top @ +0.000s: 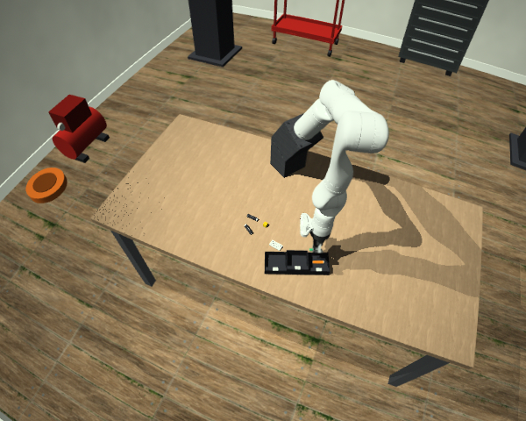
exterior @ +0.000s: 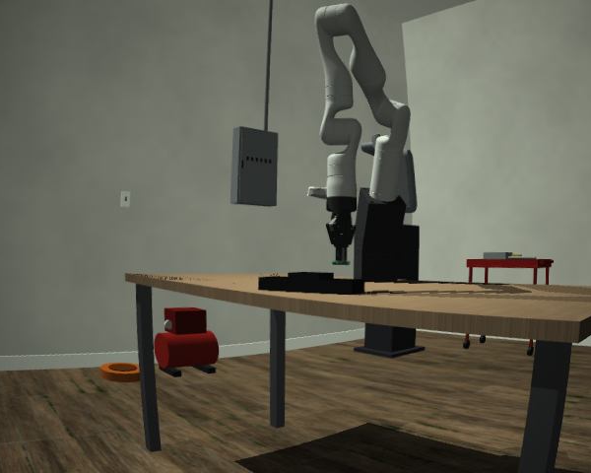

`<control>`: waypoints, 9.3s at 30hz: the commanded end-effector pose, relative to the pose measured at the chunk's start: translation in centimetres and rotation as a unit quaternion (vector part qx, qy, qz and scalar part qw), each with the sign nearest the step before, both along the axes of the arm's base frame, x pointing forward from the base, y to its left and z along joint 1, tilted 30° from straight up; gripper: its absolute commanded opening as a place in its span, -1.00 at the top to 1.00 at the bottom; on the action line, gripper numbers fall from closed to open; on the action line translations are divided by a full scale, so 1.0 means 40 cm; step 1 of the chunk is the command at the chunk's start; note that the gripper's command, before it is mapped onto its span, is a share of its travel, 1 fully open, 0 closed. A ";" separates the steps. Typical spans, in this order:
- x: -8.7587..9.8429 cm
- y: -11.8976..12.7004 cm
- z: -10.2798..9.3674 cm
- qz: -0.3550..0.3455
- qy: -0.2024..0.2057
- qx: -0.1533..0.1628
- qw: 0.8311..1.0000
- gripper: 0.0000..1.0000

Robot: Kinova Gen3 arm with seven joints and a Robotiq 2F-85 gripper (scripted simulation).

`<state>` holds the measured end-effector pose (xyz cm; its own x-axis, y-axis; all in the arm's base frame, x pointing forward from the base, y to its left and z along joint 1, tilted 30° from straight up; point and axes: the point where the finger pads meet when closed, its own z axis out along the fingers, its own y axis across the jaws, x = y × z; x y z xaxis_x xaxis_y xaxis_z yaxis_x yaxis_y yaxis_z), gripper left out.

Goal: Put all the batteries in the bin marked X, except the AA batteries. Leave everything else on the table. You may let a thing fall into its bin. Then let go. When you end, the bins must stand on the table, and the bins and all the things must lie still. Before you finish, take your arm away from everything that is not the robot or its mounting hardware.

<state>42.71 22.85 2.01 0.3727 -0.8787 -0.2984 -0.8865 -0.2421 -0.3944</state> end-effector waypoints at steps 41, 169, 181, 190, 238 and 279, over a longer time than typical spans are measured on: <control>0.033 0.047 0.035 0.005 -0.006 -0.001 1.000 0.91; 0.032 0.052 0.037 0.005 -0.006 -0.001 1.000 0.52; 0.017 0.036 0.062 0.008 -0.004 -0.003 1.000 -1.00; -0.008 -0.002 0.140 0.010 -0.005 -0.004 1.000 -1.00; -0.059 -0.083 0.317 0.005 -0.006 -0.001 1.000 -1.00; -0.059 -0.083 0.317 0.005 -0.006 -0.001 1.000 -1.00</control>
<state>40.28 19.60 14.60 0.3836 -0.8752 -0.2947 -0.8804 -0.2502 -0.4029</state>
